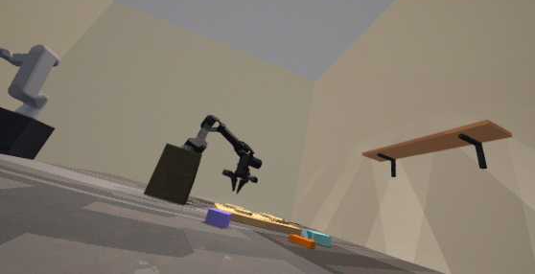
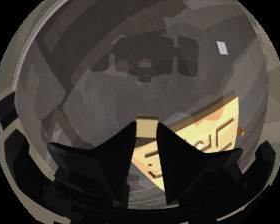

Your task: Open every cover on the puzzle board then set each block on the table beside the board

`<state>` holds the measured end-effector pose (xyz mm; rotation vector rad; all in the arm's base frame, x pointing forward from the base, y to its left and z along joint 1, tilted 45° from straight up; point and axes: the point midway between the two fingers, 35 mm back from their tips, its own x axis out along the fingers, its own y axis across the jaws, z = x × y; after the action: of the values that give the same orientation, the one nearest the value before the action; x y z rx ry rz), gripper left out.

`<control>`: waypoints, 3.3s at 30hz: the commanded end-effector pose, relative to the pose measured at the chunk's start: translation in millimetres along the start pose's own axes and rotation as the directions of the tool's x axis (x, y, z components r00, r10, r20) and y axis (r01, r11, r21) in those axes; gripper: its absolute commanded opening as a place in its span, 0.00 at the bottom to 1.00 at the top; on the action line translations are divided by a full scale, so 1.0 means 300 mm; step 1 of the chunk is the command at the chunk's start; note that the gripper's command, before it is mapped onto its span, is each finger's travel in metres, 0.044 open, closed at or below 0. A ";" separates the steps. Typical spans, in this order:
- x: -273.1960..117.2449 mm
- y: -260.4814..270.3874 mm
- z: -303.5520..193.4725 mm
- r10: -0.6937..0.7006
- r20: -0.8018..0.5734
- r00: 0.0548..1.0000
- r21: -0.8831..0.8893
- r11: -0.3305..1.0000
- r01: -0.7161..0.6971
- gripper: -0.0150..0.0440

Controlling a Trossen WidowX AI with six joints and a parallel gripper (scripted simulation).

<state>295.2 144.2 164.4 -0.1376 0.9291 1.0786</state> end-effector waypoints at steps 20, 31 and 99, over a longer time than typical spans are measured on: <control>0.130 -0.008 -0.005 -0.001 -0.008 1.000 0.008 1.000 0.001 0.39; 0.190 -0.005 -0.006 0.000 -0.006 1.000 0.008 1.000 0.000 0.39; 0.034 -0.070 -0.080 -0.012 -0.018 1.000 0.404 0.915 0.019 0.69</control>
<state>298.2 138.8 147.6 0.0385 1.0453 0.9524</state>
